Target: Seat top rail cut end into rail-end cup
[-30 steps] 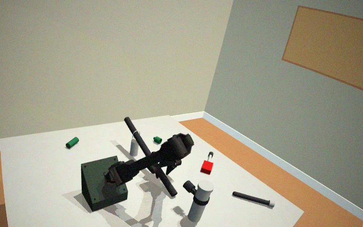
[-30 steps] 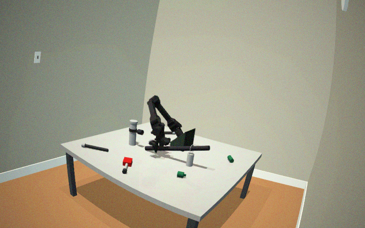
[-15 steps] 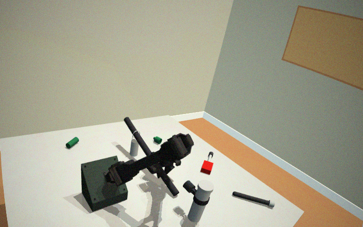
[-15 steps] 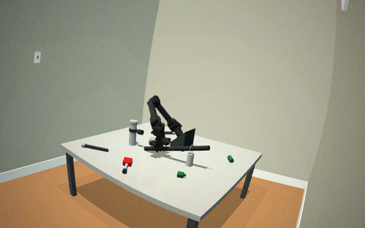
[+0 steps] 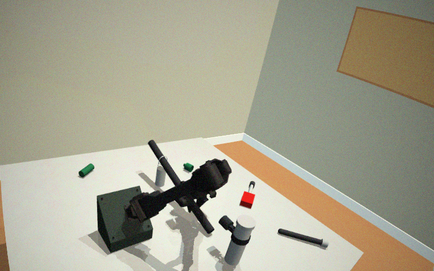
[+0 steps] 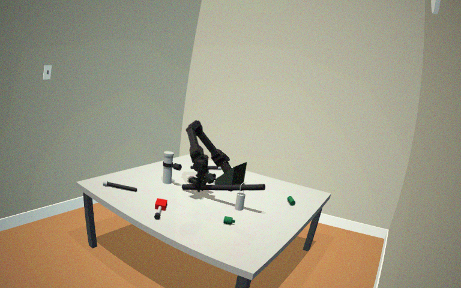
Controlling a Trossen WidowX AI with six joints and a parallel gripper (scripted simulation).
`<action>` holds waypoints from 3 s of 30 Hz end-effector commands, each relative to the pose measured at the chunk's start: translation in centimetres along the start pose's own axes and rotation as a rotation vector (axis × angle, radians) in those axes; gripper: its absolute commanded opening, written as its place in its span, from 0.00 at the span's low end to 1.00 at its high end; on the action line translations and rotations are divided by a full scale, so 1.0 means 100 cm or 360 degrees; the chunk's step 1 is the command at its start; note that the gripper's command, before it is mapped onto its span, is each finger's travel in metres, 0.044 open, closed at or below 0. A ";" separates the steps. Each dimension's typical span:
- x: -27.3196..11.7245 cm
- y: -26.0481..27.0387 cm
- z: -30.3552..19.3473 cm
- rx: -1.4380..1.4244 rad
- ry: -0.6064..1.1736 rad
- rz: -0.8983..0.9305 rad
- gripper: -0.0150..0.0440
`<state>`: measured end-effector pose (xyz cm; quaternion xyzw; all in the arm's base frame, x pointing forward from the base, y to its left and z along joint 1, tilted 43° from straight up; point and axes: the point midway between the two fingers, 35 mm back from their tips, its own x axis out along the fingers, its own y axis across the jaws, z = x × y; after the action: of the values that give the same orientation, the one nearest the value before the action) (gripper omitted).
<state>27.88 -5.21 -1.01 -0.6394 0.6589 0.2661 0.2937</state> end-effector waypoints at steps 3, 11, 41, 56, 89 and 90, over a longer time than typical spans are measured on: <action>-0.016 0.001 -0.003 0.0005 0.0078 0.0010 0.25; -0.046 0.007 -0.013 0.0031 0.0252 0.0026 0.25; -0.073 0.011 -0.023 0.0049 0.0395 0.0016 0.25; -0.080 0.005 -0.026 0.0049 0.0395 0.0016 0.25; -0.075 0.009 -0.043 0.0041 0.0385 0.0046 0.25; -0.075 0.009 -0.043 0.0041 0.0385 0.0046 0.25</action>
<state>26.84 -3.21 7.33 -0.6532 0.7023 0.1829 0.2159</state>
